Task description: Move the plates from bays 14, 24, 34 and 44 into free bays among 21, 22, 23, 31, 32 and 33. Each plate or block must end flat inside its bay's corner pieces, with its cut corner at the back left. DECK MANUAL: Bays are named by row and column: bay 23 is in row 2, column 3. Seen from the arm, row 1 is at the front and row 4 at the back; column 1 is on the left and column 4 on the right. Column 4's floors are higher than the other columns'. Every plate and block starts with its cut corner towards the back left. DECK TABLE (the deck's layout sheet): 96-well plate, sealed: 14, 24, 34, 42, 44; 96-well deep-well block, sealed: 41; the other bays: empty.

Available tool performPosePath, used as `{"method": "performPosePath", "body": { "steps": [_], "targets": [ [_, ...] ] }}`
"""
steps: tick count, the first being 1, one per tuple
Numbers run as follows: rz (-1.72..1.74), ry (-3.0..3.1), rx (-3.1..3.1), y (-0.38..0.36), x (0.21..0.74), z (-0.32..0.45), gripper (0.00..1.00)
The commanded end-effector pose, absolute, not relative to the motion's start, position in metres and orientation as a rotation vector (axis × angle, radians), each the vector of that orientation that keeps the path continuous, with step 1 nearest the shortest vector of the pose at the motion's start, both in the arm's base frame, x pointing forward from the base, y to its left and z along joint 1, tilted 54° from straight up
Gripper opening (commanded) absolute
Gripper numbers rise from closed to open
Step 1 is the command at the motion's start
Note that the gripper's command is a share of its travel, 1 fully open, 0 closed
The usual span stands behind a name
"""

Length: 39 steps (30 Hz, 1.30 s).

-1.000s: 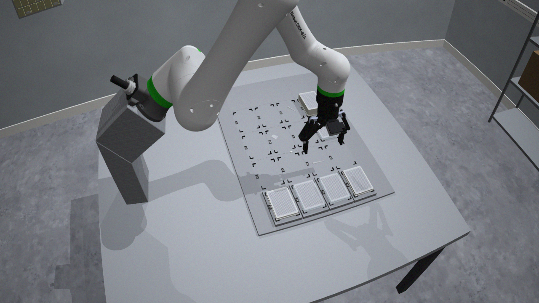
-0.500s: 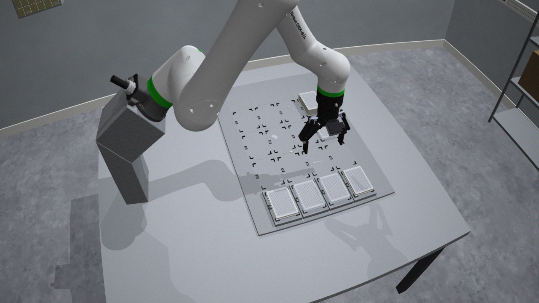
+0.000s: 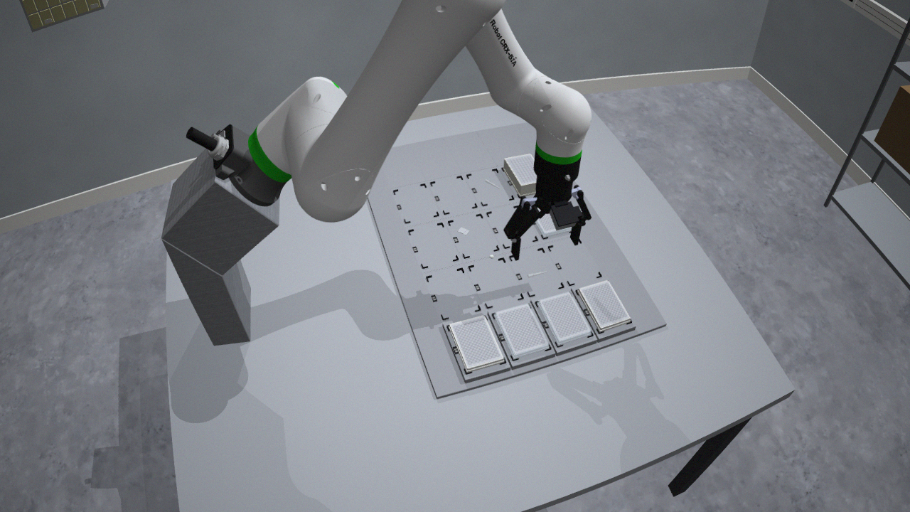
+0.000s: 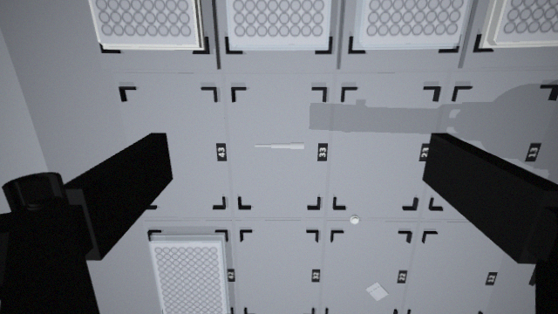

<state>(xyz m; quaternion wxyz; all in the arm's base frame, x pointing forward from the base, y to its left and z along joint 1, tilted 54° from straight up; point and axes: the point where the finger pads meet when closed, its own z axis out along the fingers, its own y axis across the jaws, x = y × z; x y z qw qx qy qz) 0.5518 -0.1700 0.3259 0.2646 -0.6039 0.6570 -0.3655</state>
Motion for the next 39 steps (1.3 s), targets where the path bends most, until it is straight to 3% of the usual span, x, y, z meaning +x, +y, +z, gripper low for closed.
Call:
{"method": "performPosePath", "body": {
  "steps": [1,39],
  "targets": [
    [-0.989,1.775,-1.631,-0.170,0.552,0.327,1.00],
    [-0.990,1.775,-1.631,-0.271,0.531,0.342,1.00]
  ]
}}
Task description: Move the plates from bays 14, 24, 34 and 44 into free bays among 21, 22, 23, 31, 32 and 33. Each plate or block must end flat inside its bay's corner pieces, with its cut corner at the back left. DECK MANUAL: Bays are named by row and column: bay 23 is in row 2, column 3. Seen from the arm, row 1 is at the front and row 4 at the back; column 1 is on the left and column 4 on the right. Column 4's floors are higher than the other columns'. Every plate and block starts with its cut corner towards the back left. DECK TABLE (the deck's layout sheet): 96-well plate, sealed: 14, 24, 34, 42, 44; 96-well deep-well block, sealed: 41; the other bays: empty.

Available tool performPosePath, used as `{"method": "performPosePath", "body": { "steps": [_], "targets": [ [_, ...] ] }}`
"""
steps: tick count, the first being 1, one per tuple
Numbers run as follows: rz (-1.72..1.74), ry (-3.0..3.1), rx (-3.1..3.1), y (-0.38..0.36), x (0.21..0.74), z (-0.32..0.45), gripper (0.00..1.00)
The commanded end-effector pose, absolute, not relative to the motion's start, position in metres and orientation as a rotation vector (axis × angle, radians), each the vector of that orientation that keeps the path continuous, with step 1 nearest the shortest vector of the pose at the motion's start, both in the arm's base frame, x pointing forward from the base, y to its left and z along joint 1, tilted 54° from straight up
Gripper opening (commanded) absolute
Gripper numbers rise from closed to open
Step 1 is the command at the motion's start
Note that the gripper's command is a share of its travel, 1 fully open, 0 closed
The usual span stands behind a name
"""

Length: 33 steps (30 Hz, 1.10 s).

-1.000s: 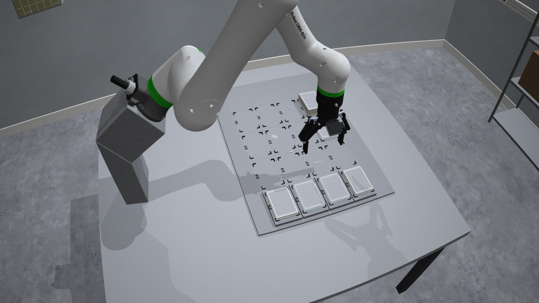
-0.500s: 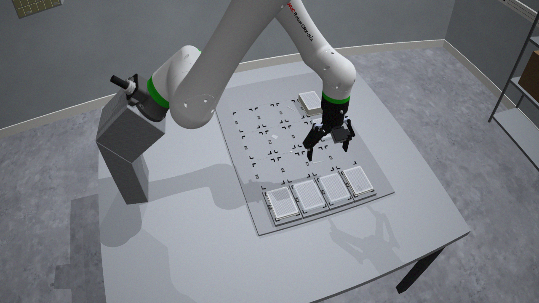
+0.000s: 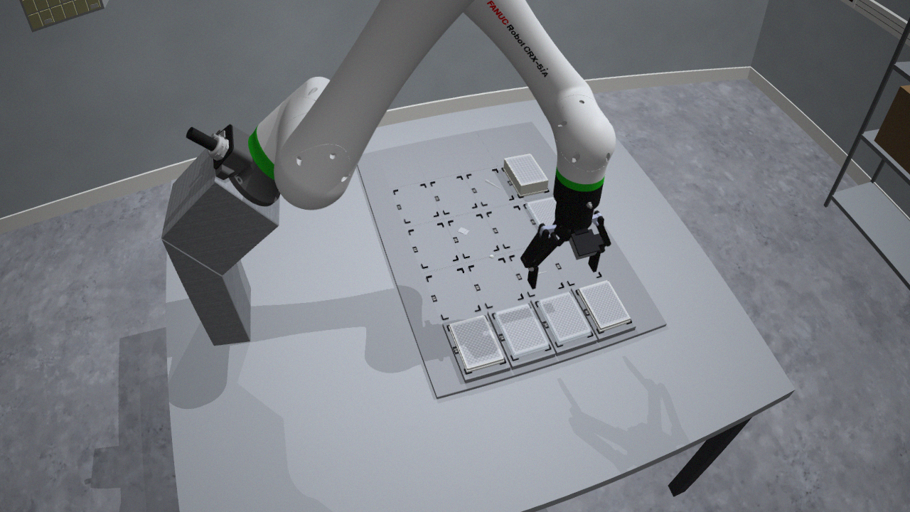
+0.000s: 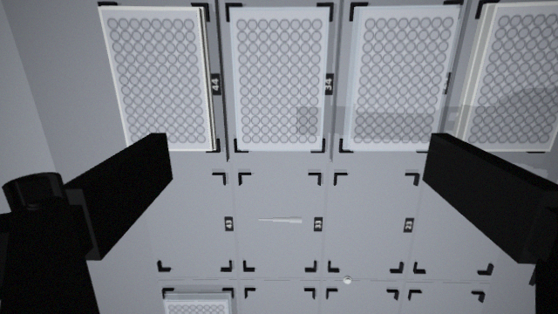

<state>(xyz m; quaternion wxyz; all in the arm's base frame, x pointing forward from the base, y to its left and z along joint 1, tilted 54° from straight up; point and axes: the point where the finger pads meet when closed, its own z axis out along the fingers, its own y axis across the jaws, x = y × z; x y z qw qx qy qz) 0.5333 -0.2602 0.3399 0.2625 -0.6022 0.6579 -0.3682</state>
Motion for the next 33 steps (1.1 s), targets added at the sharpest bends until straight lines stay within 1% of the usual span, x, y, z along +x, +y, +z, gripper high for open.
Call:
{"method": "performPosePath", "body": {
  "steps": [1,17,33],
  "targets": [
    [-0.990,1.775,-1.631,-0.275,0.530,0.343,1.00],
    [-0.990,1.775,-1.631,-0.329,0.519,0.351,1.00],
    [-0.990,1.775,-1.631,-0.330,0.519,0.351,1.00]
  ]
}}
